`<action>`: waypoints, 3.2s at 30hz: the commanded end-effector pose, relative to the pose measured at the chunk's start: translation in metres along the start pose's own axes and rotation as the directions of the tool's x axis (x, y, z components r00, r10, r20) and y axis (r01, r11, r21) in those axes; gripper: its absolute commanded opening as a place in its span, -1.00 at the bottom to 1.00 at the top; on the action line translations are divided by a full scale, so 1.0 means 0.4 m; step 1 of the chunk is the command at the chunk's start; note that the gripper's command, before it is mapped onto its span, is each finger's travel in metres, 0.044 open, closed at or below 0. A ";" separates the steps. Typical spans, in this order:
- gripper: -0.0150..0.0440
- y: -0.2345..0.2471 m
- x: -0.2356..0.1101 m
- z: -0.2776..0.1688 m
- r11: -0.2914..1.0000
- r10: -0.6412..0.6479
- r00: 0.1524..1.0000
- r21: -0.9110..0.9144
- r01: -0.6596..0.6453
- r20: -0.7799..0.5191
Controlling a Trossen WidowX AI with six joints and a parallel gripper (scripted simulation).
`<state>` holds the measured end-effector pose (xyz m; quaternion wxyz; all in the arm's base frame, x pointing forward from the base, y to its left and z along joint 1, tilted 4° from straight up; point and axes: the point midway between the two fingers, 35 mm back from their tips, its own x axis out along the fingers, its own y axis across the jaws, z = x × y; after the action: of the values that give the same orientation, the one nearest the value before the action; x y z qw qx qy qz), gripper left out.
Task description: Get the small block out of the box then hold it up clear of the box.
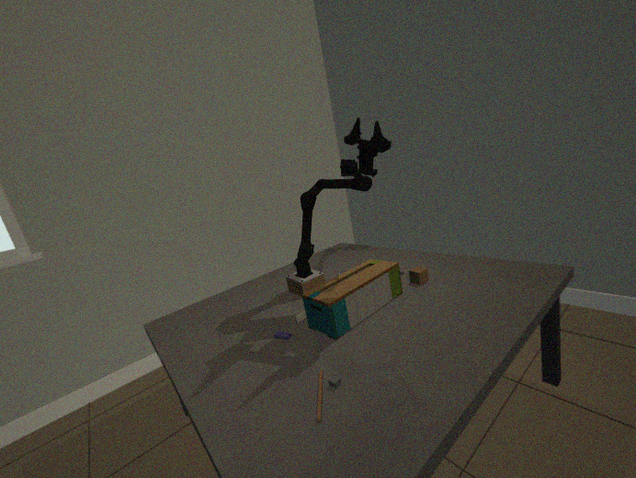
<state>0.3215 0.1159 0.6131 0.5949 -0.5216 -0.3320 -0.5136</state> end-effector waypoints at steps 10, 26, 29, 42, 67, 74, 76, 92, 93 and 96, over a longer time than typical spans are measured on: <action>0.86 0.276 -0.079 0.054 0.885 0.465 0.861 -0.147 -0.442 0.205; 0.86 0.594 -0.551 -0.158 0.048 0.999 0.039 -0.404 -0.914 0.031; 0.86 0.590 -0.656 -0.231 -0.156 0.988 -0.143 -0.401 -0.903 -0.062; 0.86 0.319 -1.010 -0.548 -0.859 0.490 -0.734 -0.117 -0.498 -0.470; 0.86 0.258 -1.086 -0.603 -0.926 0.333 -0.784 -0.023 -0.378 -0.524; 0.86 0.271 -1.111 -0.608 -0.926 0.333 -0.784 -0.023 -0.378 -0.524; 0.86 0.275 -1.118 -0.610 -0.926 0.333 -0.784 -0.023 -0.378 -0.524; 0.86 0.300 -1.178 -0.624 -0.926 0.333 -0.784 -0.023 -0.378 -0.524; 0.86 0.301 -1.182 -0.625 -0.926 0.333 -0.784 -0.023 -0.378 -0.524; 0.86 0.305 -1.193 -0.628 -0.926 0.333 -0.784 -0.023 -0.378 -0.524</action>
<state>0.2839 -0.0082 0.0820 0.4709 -0.5527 0.5909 0.3515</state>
